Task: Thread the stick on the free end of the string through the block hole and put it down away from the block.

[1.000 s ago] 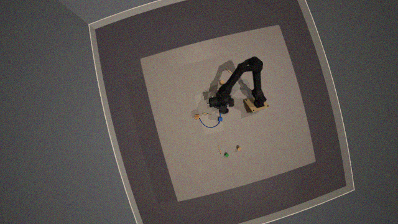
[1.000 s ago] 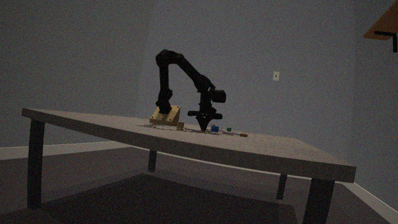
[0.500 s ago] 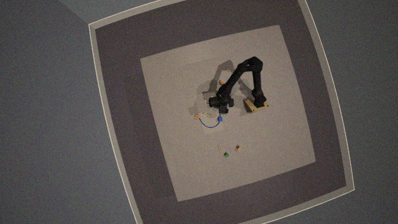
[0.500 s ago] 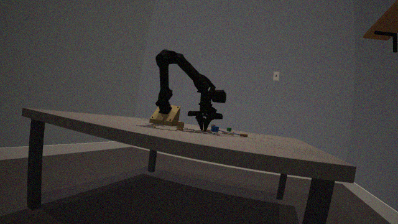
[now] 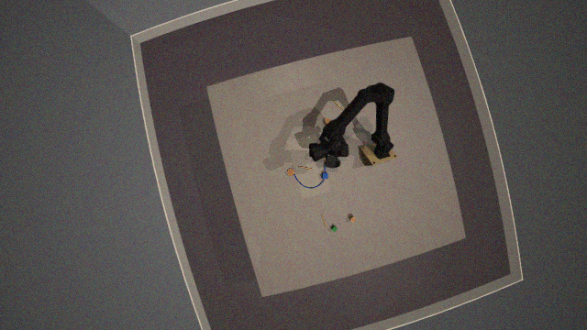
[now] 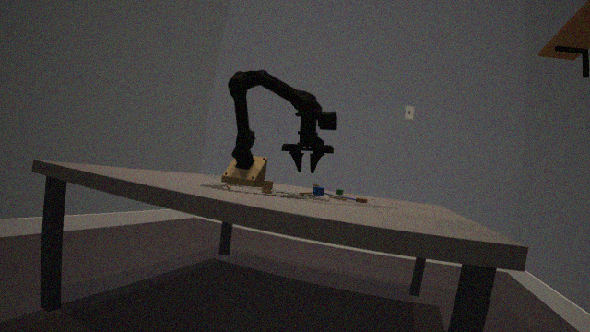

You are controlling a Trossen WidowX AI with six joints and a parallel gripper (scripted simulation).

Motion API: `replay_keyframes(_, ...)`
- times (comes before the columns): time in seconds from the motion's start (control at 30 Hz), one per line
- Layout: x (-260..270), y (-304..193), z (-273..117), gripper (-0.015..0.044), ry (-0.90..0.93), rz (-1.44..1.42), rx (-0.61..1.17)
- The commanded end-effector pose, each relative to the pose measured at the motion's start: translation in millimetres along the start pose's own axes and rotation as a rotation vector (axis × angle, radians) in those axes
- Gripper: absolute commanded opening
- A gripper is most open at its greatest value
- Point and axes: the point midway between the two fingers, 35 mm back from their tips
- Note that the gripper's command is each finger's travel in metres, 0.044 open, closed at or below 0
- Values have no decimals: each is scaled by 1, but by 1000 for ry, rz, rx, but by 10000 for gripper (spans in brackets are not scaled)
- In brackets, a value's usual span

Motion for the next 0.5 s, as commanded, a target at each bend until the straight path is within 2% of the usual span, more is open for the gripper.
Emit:
replay_keyframes(0.0, 1, 0, 2, 315, 4, -5, 2)
replay_keyframes(0.1, 1, 0, 0, 394, 4, -5, 2)
replay_keyframes(0.17, 0, 2, -17, 440, 4, -2, 1)
replay_keyframes(0.47, 0, 4, -24, 440, -4, -8, -1)
Point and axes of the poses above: the point midway between the two fingers, 35 mm back from their tips, its own z axis out along the fingers, its own x axis across the jaws, y = z × x, and after that the axes turned 8 degrees about z, right-handed
